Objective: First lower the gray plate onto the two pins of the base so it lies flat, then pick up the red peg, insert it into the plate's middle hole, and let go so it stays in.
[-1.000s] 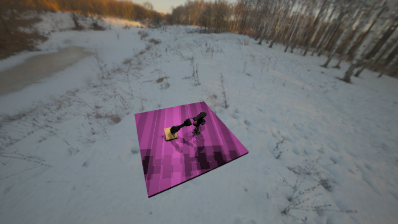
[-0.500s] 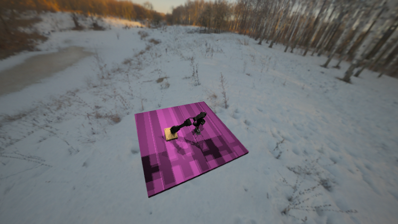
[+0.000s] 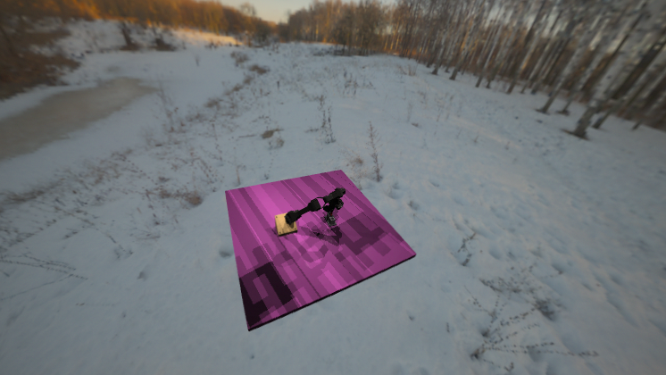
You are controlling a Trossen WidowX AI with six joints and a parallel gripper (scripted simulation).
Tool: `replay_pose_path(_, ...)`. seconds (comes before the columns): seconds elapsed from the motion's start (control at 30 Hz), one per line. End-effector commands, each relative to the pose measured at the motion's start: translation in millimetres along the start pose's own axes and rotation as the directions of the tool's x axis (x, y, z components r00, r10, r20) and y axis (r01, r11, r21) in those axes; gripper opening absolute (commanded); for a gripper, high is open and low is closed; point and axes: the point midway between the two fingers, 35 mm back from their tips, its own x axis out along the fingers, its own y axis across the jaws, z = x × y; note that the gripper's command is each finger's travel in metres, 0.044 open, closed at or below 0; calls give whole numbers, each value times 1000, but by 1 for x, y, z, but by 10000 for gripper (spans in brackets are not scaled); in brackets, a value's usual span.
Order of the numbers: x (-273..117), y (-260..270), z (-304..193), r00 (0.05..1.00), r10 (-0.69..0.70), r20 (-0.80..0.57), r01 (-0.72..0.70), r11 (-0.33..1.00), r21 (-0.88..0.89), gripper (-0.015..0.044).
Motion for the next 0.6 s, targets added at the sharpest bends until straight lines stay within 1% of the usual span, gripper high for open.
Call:
replay_pose_path(0.0,6,0,0,1000,-1,4,1,1000,-6,0)
replay_pose_path(0.17,13,0,0,1000,-2,7,2,1000,-6,0)
replay_pose_path(0.57,11,0,0,1000,-3,0,3,1000,-1,0)
